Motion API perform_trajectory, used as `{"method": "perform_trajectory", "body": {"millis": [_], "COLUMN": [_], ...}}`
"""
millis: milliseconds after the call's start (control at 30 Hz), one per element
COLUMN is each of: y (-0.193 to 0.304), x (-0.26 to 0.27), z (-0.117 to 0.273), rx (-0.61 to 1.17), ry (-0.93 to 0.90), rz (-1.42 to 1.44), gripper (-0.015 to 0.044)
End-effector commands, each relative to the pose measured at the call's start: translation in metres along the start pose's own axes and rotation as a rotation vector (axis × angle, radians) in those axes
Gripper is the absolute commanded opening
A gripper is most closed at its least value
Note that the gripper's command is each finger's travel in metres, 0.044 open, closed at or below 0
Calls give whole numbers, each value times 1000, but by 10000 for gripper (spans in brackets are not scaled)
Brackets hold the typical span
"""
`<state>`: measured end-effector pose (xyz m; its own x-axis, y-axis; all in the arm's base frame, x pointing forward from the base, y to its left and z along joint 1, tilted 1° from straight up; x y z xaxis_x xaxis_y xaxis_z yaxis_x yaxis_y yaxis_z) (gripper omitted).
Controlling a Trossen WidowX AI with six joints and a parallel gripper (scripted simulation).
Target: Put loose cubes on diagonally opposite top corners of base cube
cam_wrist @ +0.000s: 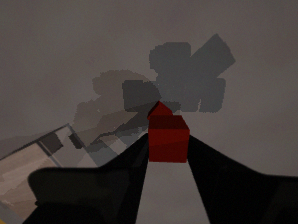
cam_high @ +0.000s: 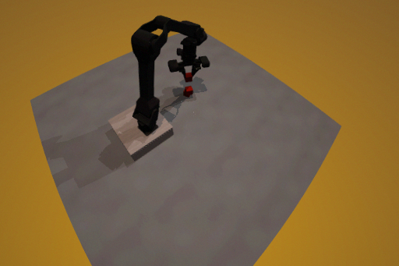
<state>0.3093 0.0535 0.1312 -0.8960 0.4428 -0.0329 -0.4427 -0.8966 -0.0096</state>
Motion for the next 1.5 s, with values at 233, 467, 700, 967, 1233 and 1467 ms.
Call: {"method": "perform_trajectory", "body": {"millis": [233,467,700,967,1233,1467], "y": [-9,-6,-4,-4,-6,-8], "x": [7,6,6,6,6,7], "z": [-1,-21,-31,-31,-43,-60], "rx": [1,-23,-36,-36,-21,2], "ry": [6,-5,-12,-12,-4,6], "rz": [106,68,47,47,73,109], "gripper": [105,105,105,105,105,105]}}
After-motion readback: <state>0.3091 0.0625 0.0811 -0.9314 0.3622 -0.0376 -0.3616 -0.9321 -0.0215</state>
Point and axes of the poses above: the point midway between the two fingers, 35 mm back from their tips, its own z axis back along the fingers, its own x axis across the jaws, y = z × x, the point moved 4 cm from there along z, back along the fingers, and after that the axes turned 6 degrees about z, right-handed, at the moved point
